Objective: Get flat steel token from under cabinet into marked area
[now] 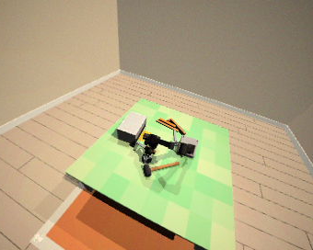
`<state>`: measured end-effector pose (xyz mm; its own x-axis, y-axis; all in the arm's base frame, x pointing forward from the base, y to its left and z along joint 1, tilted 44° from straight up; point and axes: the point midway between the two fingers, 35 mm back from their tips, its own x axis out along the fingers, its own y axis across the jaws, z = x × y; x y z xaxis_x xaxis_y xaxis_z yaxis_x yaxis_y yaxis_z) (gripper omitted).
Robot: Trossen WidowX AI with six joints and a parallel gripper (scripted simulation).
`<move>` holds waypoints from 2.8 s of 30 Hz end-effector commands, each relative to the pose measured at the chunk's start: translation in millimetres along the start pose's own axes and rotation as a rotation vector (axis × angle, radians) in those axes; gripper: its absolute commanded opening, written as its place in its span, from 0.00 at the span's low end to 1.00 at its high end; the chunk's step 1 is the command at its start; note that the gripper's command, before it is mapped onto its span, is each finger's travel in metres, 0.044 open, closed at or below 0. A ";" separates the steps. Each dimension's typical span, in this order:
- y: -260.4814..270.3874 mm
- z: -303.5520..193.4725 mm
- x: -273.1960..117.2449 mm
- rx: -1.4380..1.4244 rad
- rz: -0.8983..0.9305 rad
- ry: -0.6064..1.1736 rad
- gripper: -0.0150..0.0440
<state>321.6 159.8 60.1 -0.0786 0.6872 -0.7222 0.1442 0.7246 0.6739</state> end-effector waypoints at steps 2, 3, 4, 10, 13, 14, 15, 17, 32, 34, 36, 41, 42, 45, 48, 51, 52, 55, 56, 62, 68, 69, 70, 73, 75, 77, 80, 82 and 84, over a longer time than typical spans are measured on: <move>1.5 6.7 -0.4 -0.010 0.002 -0.003 0.25; 1.5 7.8 -0.4 -0.010 0.002 -0.003 0.25; 1.5 8.8 -0.4 -0.010 0.002 -0.003 0.25; 1.8 15.2 -0.5 -0.010 0.002 -0.003 0.25; 1.9 18.2 -0.5 -0.010 0.002 -0.003 0.25; 2.0 19.2 -0.5 -0.010 0.002 -0.003 0.25; 2.0 20.2 -0.5 -0.010 0.002 -0.003 0.25; 2.1 22.3 -0.6 -0.010 0.002 -0.003 0.25; 2.7 37.0 -0.7 -0.011 0.003 -0.004 0.25; 2.8 38.9 -0.6 -0.011 0.003 -0.004 0.25; 2.8 40.8 -0.6 -0.011 0.003 -0.004 0.25; 1.8 43.7 -0.3 -0.011 0.002 -0.004 0.25; 0.7 43.8 -0.1 -0.011 0.002 -0.004 0.25; -4.6 44.0 0.4 -0.011 0.002 -0.004 0.25; -9.9 44.1 0.7 -0.011 0.002 -0.004 0.25; -13.2 44.0 0.6 -0.011 0.002 -0.004 0.25; -14.4 44.0 0.6 -0.011 0.002 -0.004 0.25; -17.2 44.0 0.5 -0.011 0.002 -0.004 0.25; -18.4 43.9 0.5 -0.011 0.002 -0.004 0.25; -25.2 43.9 0.6 -0.011 0.001 -0.004 0.25; -32.1 43.9 0.6 -0.011 0.001 -0.004 0.25; -33.2 43.8 0.6 -0.011 0.001 -0.004 0.25; -34.2 43.8 0.6 -0.011 0.001 -0.004 0.25; -37.3 43.8 0.7 -0.011 0.001 -0.004 0.25; -39.3 43.8 0.7 -0.011 0.001 -0.004 0.25; -41.4 43.8 0.7 -0.011 0.000 -0.004 0.25; -44.6 43.7 0.7 -0.011 0.000 -0.004 0.25; -46.7 43.7 0.7 -0.011 0.000 -0.004 0.25; -48.8 43.7 0.7 -0.011 0.000 -0.004 0.25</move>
<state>359.7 127.6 25.7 -0.0722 0.6944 -0.7160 0.1320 0.7182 0.6832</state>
